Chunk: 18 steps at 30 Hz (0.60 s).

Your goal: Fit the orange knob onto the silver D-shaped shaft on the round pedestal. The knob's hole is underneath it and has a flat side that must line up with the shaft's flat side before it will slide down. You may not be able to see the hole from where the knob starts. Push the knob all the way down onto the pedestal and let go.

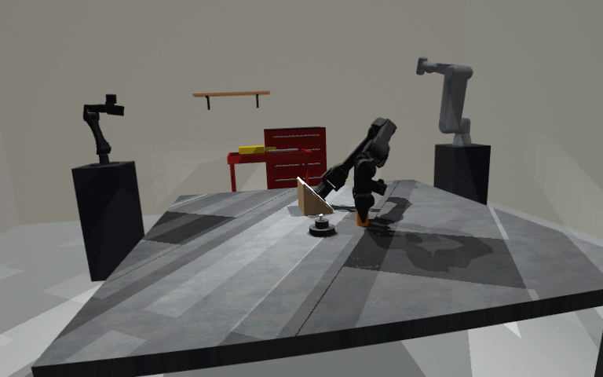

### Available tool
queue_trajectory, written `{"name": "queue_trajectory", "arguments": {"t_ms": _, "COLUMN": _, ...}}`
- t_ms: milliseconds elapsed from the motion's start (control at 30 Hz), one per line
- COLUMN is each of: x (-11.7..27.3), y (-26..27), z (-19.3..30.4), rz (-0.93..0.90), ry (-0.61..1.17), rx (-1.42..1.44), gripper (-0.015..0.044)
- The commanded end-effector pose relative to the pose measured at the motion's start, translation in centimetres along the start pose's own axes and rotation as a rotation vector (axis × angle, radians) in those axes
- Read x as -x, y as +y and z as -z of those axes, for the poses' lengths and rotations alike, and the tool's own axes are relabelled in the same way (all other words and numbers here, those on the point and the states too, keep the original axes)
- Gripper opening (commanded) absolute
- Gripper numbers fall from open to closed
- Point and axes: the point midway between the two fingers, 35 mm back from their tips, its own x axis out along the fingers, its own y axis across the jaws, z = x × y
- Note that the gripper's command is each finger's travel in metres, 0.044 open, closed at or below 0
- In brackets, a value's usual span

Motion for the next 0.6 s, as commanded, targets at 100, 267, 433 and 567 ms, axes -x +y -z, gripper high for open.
{"name": "queue_trajectory", "arguments": {"t_ms": 100, "x": -1.1, "y": 0.17, "z": -0.02, "rz": -0.002, "ry": -0.005, "rx": -0.007, "gripper": 0.044}}
{"name": "queue_trajectory", "arguments": {"t_ms": 267, "x": -1.2, "y": 0.19, "z": -0.02, "rz": -0.003, "ry": -0.005, "rx": -0.007, "gripper": 0.0361}}
{"name": "queue_trajectory", "arguments": {"t_ms": 433, "x": -1.2, "y": 0.19, "z": -0.02, "rz": -0.003, "ry": -0.005, "rx": -0.007, "gripper": 0.023}}
{"name": "queue_trajectory", "arguments": {"t_ms": 567, "x": -1.2, "y": 0.19, "z": -0.02, "rz": -0.003, "ry": -0.005, "rx": -0.007, "gripper": 0.0164}}
